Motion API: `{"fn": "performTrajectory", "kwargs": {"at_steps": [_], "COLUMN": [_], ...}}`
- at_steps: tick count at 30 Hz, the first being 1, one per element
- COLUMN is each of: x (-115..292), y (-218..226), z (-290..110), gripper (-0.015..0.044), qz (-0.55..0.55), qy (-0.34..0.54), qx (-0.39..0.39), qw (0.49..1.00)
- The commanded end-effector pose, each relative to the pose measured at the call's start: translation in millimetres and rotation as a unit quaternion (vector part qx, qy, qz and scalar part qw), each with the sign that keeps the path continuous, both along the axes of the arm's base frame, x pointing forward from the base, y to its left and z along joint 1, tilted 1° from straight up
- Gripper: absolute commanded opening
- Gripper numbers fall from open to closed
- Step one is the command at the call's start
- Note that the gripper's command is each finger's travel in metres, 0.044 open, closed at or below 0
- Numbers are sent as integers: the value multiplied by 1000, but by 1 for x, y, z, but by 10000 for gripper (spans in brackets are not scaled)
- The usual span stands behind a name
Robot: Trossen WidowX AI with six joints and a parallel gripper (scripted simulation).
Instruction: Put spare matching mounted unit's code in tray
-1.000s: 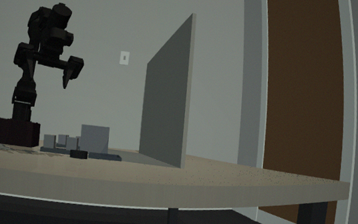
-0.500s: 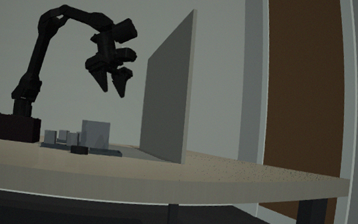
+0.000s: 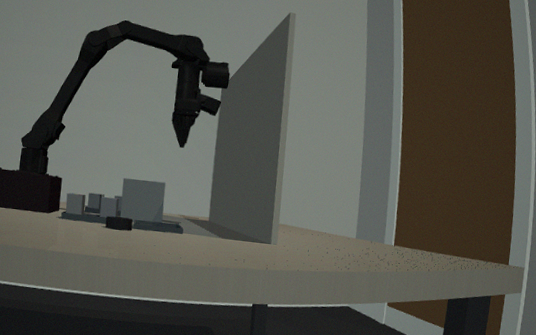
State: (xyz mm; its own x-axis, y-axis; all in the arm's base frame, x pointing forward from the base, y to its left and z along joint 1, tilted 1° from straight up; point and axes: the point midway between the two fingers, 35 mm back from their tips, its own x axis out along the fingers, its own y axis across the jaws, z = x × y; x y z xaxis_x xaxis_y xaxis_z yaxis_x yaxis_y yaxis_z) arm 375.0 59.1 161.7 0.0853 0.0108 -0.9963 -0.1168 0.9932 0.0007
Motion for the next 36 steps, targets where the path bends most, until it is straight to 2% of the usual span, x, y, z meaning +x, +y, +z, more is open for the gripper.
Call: {"fn": "performTrajectory", "kwargs": {"at_steps": [1, 17, 18, 20, 23, 26, 34, 36], "x": [-5, -5, -6, -11, -28, -48, -91, -93], "y": [14, 14, 16, 36, 79, 115, 167, 168], "z": [2, 2, 1, -6, -22, -36, -62, -62], "gripper": [440, 440, 440, 440, 440, 440, 440, 440], "qz": [24, 24, 35, 124, 325, 494, 739, 745], "qy": [19, 19, 19, 18, 16, 12, 3, 2], "qx": [-2, -2, -2, -8, -20, -30, -42, -42], "qw": [1000, 1000, 999, 992, 945, 869, 672, 666]}}
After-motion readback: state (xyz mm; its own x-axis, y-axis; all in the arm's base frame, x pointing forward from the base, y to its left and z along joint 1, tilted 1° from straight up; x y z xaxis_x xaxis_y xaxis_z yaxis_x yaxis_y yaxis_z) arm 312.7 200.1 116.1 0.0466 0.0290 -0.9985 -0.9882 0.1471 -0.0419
